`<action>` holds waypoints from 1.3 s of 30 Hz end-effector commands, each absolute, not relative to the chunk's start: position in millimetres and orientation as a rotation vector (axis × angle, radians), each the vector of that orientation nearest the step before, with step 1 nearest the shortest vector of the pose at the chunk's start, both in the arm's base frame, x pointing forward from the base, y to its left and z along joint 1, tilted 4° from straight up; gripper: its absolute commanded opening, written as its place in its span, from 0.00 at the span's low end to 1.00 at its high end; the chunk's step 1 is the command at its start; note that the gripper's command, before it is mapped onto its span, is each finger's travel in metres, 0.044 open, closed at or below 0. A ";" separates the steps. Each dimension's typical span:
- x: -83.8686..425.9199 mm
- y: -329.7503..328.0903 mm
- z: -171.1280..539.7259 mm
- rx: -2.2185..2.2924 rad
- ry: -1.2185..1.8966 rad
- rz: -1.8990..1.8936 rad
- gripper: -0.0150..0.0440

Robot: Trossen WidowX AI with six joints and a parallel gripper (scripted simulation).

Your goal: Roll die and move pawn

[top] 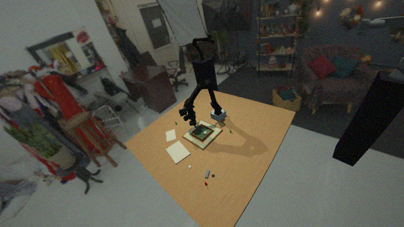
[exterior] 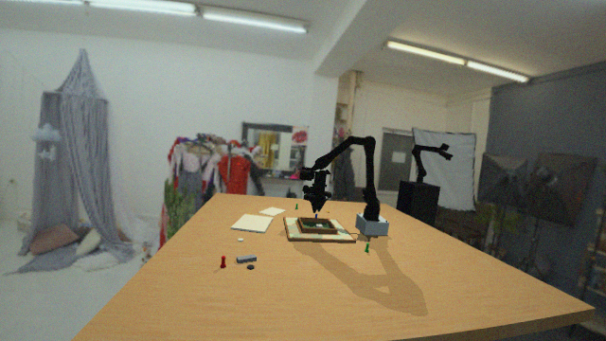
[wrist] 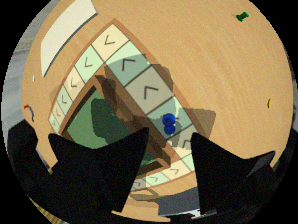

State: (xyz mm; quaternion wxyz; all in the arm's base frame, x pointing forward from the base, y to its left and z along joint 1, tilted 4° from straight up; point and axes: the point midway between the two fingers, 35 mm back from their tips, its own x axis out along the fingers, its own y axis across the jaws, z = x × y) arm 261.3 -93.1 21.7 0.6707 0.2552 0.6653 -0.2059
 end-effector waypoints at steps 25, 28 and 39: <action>261.1 -90.3 -11.3 0.578 1.500 -0.467 0.36; 261.1 -90.3 -11.3 0.578 1.500 -0.467 0.33; 263.9 -92.7 3.2 0.578 1.500 -0.467 0.25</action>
